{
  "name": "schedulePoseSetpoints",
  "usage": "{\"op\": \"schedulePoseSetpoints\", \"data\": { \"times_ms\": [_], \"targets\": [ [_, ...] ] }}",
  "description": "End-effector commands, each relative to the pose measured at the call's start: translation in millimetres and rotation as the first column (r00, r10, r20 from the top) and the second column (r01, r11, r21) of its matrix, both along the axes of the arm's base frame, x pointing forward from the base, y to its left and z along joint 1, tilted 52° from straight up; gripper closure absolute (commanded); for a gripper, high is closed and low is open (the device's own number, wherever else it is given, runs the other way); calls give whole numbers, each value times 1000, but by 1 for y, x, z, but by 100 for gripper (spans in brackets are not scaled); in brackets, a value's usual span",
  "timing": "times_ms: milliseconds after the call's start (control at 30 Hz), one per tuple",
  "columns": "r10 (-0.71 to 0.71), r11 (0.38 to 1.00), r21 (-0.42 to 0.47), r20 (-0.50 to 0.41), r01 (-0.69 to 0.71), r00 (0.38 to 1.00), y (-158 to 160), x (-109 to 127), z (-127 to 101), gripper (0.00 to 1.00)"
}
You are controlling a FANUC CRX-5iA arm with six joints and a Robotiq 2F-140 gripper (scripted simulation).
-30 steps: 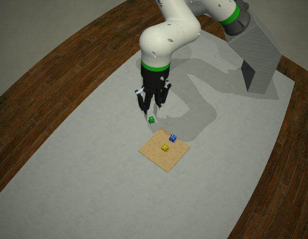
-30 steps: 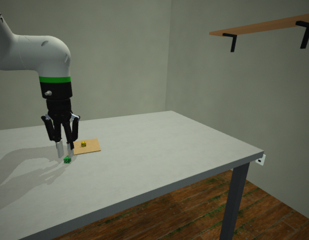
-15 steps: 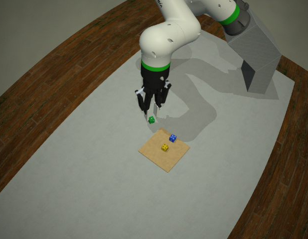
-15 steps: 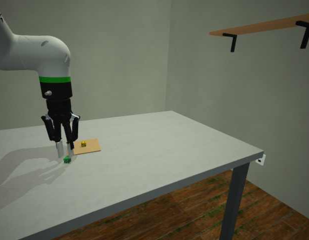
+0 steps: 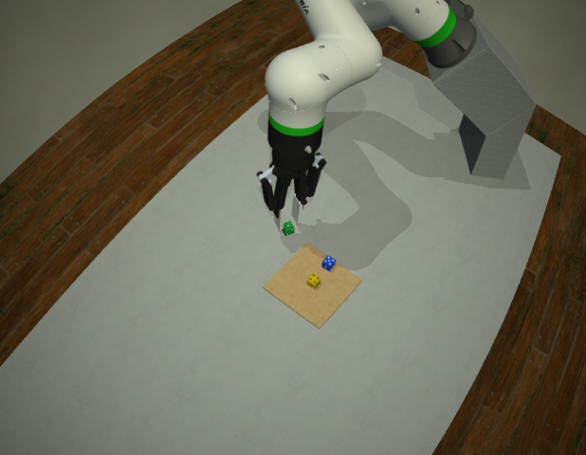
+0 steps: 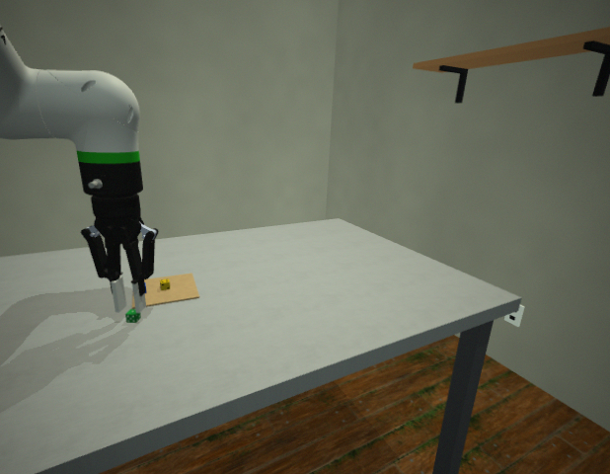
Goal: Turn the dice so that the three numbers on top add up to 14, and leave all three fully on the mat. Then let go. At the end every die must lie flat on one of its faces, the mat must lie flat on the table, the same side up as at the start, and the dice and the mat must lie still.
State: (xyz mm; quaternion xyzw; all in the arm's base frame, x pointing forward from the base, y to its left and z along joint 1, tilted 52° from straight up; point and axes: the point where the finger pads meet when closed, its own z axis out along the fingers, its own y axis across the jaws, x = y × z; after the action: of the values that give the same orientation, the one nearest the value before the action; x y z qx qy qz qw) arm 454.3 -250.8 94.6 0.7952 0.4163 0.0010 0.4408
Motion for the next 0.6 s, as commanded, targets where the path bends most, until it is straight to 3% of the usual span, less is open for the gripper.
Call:
{"op": "schedulePoseSetpoints", "data": {
  "times_ms": [0,567],
  "targets": [
    [0,1000,0,0,0,1000,0,0,0,79],
    [0,1000,0,0,0,1000,-11,6,-10,79]
  ]
}}
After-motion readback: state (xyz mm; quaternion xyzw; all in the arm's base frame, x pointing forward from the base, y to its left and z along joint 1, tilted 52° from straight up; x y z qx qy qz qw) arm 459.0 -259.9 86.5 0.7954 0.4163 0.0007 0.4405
